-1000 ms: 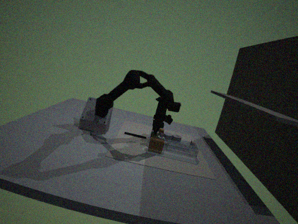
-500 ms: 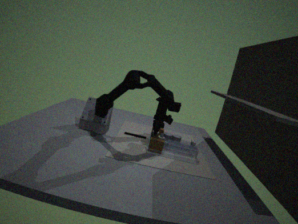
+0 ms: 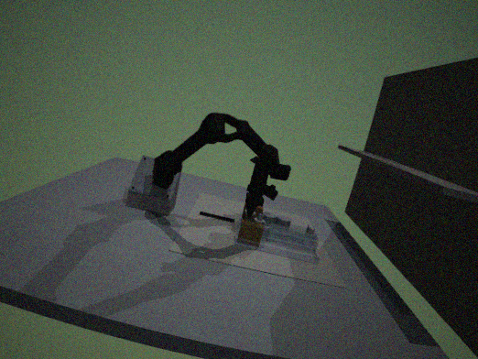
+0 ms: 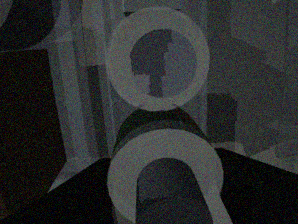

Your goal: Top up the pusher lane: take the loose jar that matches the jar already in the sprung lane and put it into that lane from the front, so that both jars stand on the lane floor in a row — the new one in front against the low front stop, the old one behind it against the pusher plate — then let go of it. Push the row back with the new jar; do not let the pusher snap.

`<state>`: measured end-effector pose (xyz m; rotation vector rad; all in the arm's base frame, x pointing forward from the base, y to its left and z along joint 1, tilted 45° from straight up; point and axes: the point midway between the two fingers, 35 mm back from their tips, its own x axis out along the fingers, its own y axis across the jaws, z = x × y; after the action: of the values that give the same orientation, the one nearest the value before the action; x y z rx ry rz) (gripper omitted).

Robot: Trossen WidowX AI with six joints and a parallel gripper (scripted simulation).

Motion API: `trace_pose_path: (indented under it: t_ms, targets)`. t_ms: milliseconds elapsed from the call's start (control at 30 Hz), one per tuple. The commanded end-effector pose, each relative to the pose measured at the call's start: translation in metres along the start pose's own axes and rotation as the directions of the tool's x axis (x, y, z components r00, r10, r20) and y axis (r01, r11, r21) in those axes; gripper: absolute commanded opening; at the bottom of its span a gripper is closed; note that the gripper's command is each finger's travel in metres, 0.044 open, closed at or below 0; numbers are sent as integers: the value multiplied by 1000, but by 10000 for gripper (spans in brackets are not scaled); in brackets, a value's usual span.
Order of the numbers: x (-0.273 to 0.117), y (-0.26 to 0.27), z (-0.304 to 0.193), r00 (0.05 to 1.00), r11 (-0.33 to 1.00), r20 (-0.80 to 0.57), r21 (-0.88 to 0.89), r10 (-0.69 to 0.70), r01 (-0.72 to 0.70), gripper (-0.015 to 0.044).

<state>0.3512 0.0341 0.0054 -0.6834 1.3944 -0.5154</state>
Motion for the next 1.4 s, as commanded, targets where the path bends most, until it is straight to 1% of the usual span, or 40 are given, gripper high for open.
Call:
trace_pose_path:
  t_ms: [0, 1367]
  targets:
    - [1, -1, 4, 1000, 1000, 14, 10, -7, 6, 0]
    - [13, -1, 3, 1000, 1000, 14, 10, -7, 7, 0]
